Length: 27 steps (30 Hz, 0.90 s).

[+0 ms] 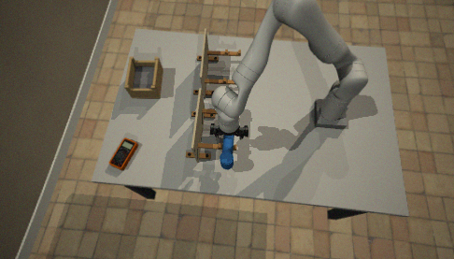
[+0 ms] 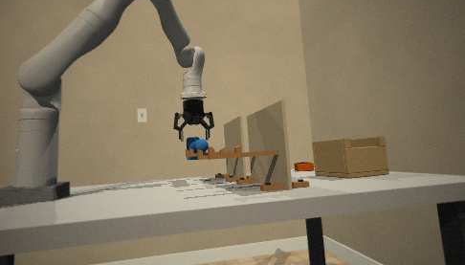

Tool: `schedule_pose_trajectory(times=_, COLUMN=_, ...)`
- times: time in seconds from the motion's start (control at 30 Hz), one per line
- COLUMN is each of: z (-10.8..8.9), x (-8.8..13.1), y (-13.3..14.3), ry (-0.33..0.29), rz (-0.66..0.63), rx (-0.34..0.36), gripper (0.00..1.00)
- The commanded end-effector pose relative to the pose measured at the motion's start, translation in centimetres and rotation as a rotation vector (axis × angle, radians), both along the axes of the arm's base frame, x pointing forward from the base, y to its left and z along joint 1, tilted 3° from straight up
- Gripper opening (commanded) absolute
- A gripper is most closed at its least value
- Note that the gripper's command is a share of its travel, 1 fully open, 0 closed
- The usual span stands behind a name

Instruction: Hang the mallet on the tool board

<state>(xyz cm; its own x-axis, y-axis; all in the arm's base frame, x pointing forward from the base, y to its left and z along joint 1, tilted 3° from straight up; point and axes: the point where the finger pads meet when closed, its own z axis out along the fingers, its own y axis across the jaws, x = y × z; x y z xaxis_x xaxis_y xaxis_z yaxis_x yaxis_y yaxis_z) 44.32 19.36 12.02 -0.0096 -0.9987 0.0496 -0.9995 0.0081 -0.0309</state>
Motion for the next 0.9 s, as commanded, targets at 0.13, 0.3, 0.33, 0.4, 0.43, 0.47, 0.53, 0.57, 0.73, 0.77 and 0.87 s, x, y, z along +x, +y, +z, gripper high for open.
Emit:
schedule_pose_trajectory(times=0.13, z=5.5, x=0.0, y=0.3, ry=-0.007, rz=0.000, rx=0.007, gripper=1.00)
schedule_pose_trajectory(times=0.3, z=7.1, x=-0.1, y=0.4, ry=-0.007, rz=0.001, rx=0.008, gripper=1.00)
schedule_pose_trajectory(times=0.33, z=7.2, x=-0.2, y=0.4, ry=-0.007, rz=0.001, rx=0.008, gripper=1.00)
schedule_pose_trajectory(times=0.4, z=7.3, x=0.0, y=0.6, ry=-0.013, rz=0.002, rx=0.014, gripper=1.00)
schedule_pose_trajectory(times=0.43, z=7.3, x=0.0, y=0.6, ry=-0.013, rz=0.002, rx=0.014, gripper=1.00)
schedule_pose_trajectory(times=0.47, z=7.2, x=0.0, y=0.7, ry=-0.014, rz=0.002, rx=0.016, gripper=1.00)
schedule_pose_trajectory(times=0.53, z=7.2, x=0.0, y=0.6, ry=-0.013, rz=0.003, rx=0.015, gripper=1.00)
schedule_pose_trajectory(times=0.57, z=7.2, x=0.0, y=0.6, ry=-0.013, rz=0.003, rx=0.015, gripper=1.00)
schedule_pose_trajectory(times=0.73, z=7.2, x=0.0, y=0.6, ry=-0.013, rz=0.003, rx=0.015, gripper=1.00)
schedule_pose_trajectory(times=0.77, z=7.2, x=0.0, y=0.6, ry=-0.013, rz=0.003, rx=0.015, gripper=1.00)
schedule_pose_trajectory(times=0.87, z=7.2, x=0.0, y=0.6, ry=-0.013, rz=0.003, rx=0.015, gripper=1.00)
